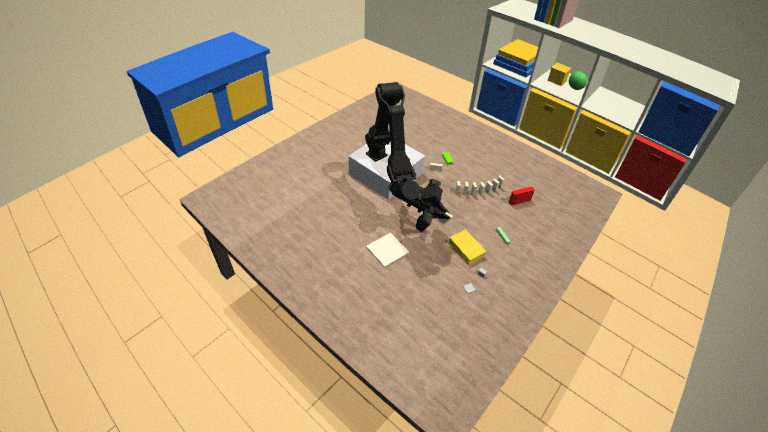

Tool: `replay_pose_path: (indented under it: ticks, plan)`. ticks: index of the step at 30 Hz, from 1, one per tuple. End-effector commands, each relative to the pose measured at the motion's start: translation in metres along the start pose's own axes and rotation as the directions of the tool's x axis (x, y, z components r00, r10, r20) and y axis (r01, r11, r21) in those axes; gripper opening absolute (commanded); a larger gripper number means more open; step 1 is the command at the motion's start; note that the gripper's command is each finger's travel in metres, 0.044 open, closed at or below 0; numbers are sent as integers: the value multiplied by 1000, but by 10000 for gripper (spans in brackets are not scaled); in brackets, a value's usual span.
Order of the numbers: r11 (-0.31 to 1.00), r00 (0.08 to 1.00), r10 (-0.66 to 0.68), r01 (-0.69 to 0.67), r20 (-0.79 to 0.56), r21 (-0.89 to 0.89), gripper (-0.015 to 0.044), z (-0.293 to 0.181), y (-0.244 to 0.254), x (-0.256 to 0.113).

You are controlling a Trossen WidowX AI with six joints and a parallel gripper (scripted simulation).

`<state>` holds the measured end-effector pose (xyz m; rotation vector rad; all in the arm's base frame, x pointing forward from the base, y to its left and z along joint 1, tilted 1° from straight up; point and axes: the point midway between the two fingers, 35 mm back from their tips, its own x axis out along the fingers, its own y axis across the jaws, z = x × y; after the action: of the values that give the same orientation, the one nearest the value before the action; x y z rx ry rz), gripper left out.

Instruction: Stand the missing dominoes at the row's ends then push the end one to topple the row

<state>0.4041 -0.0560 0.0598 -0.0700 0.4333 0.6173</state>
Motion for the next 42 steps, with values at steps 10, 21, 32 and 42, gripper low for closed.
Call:
replay_pose_path:
  ticks: [10, 21, 32, 42]
  plan:
    - [997, 976, 64, -53, 208, -58, 29, -6, 19, -33]
    - [980, 931, 165, -116, 327, -164, 29, -10, 49, -60]
    - [979, 930, 167, -117, 328, -166, 29, -10, 50, -60]
    - [979, 930, 167, -118, 327, -164, 29, -15, 48, -56]
